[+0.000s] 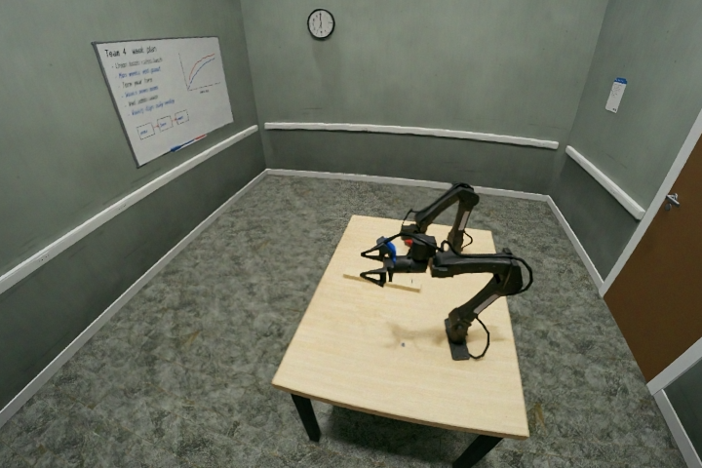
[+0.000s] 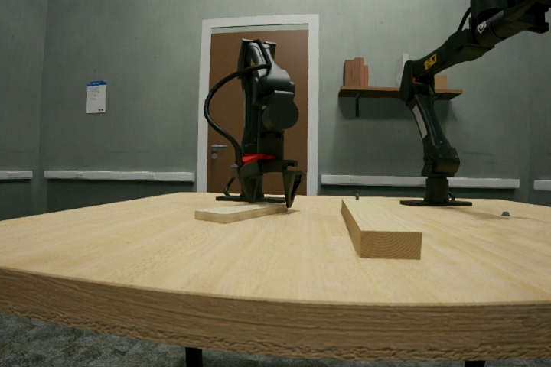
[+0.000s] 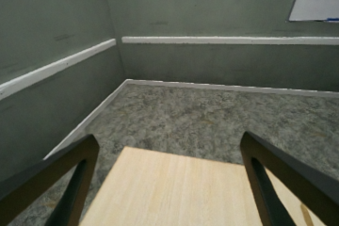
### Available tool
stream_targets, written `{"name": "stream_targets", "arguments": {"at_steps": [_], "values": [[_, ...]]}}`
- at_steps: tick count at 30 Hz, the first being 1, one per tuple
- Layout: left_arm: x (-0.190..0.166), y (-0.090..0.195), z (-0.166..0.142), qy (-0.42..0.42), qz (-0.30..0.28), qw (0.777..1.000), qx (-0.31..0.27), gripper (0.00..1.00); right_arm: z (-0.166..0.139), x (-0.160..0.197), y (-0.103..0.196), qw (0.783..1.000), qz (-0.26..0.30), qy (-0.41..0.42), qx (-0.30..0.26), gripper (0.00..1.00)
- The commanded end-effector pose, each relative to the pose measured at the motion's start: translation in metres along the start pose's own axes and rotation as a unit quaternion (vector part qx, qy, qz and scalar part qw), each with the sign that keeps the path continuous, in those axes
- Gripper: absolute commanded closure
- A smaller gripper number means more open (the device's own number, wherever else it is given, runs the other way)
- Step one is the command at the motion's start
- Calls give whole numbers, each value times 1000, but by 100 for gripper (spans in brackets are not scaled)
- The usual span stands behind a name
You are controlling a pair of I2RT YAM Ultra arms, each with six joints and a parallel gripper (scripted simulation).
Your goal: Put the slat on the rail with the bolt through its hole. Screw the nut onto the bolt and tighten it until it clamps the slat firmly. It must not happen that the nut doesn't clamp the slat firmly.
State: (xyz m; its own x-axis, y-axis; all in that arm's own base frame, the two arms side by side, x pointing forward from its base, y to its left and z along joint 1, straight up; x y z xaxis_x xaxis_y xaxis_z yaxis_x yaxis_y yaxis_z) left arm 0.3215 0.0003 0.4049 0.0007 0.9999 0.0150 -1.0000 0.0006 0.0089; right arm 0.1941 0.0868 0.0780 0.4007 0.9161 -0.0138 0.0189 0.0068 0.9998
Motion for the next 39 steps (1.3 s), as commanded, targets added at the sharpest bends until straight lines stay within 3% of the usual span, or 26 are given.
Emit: {"name": "stream_targets", "arguments": {"at_steps": [1,17,18,29,39], "values": [[1,1,6,-1,0,1000,-11,0,2,4,-4,1000,7,0,-10,0],[1,1,6,-1,0,1000,-11,0,4,7,-6,1000,13,0,-16,0],[1,1,6,-1,0,1000,-11,0,4,6,-6,1000,12,0,-14,11],[1,1,6,-1,0,1000,-11,0,3,3,-6,1000,8,0,-8,27],[1,1,6,-1,0,1000,-11,0,3,3,-6,1000,8,0,-8,28]]}}
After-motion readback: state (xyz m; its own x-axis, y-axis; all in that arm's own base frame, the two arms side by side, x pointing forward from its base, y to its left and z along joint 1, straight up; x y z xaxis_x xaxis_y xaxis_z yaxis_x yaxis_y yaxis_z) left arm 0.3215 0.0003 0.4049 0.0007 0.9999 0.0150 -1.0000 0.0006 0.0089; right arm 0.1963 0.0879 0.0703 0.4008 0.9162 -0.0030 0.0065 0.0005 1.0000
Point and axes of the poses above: on each arm, the point where the finger pads meet when closed, its own y axis back along the fingers, its own x axis across the jaws, z = x × y, the point moved 6 cm from there along y, back along the fingers, and after that the axes turned 1 degree about -y, right-handed, at the moved point
